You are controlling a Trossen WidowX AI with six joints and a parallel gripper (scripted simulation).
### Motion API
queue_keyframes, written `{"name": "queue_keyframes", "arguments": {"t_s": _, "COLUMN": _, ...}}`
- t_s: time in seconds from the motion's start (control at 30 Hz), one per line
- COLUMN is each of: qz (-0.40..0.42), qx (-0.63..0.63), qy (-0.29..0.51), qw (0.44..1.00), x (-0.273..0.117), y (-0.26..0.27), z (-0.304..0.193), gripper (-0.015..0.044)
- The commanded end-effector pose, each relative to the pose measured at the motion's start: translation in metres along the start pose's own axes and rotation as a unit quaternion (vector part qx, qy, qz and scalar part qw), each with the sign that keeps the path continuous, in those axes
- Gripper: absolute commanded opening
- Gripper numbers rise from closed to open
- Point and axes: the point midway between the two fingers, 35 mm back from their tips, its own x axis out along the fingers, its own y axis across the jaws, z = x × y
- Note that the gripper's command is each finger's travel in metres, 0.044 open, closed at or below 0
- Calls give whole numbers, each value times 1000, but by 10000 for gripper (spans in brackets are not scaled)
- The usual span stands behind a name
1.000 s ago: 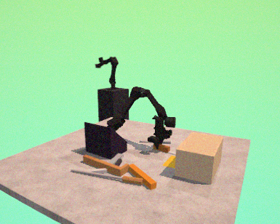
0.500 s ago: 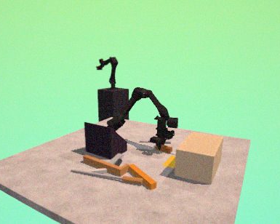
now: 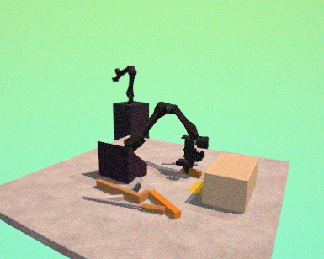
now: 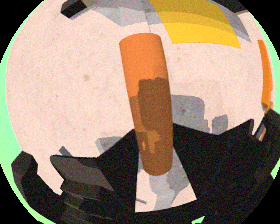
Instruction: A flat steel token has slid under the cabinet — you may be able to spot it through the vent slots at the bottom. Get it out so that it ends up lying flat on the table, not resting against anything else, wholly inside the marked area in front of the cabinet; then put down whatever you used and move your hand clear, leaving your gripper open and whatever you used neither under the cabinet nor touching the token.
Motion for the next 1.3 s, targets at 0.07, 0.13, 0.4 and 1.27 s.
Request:
{"name": "queue_keyframes", "arguments": {"t_s": 0.07, "qz": 1, "qx": -1, "qy": -1, "qw": 1000, "x": 0, "y": 0, "z": 8, "gripper": 0}}
{"name": "queue_keyframes", "arguments": {"t_s": 0.13, "qz": 1, "qx": -1, "qy": -1, "qw": 1000, "x": 0, "y": 0, "z": 10, "gripper": 0}}
{"name": "queue_keyframes", "arguments": {"t_s": 0.4, "qz": 1, "qx": -1, "qy": -1, "qw": 1000, "x": 0, "y": 0, "z": 19, "gripper": 0}}
{"name": "queue_keyframes", "arguments": {"t_s": 1.27, "qz": 1, "qx": -2, "qy": -2, "qw": 1000, "x": -1, "y": 0, "z": 44, "gripper": 0}}
